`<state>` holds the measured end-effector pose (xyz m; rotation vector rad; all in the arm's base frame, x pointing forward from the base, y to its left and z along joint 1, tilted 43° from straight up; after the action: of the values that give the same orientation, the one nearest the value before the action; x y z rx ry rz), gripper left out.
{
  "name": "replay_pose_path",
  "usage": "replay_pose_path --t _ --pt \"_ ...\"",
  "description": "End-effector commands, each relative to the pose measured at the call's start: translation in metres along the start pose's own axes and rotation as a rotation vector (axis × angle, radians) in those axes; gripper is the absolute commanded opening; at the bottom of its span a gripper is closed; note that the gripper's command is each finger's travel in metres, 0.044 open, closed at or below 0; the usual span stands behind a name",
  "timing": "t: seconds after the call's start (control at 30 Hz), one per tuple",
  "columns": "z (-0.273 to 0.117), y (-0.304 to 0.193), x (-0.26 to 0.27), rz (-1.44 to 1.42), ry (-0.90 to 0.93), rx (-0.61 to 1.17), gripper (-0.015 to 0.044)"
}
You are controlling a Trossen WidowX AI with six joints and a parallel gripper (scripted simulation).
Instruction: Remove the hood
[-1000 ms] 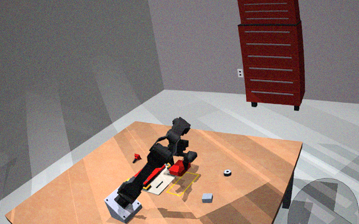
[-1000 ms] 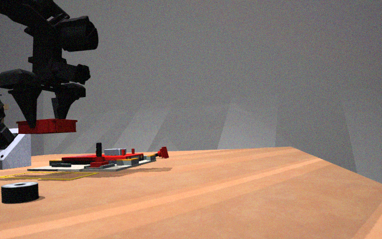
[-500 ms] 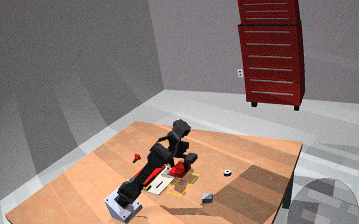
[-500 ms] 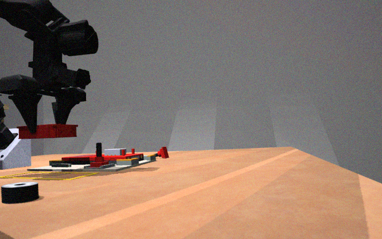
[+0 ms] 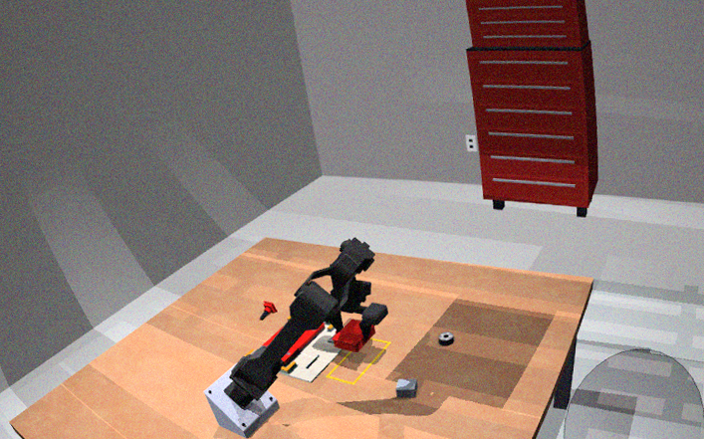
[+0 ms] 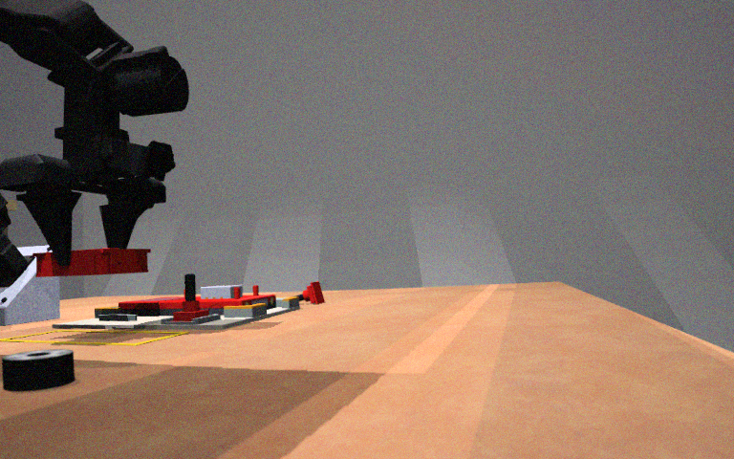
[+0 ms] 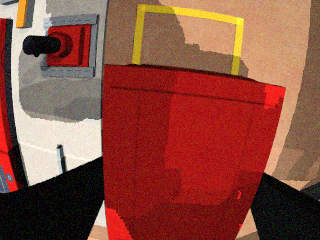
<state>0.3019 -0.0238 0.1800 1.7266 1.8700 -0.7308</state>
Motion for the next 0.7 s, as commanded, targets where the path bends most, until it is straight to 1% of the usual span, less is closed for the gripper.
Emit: replay_pose_path --t 0.0,0.67 --pt "0.003 0.0 0.0 -0.005 -0.003 0.0 0.0" --pt "0.017 0.0 0.0 -0.005 -0.004 0.0 0.0"
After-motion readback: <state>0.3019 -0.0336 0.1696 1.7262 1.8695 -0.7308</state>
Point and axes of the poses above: the point midway between the two fingers, 35 mm back from their tips, its own z axis out along the fingers, its own x axis across the jaws, y = z × x, the point moved 8 cm from there along -z, back along the fingers, and after that the axes turned 6 degrees about -z, right-handed, at the moved point
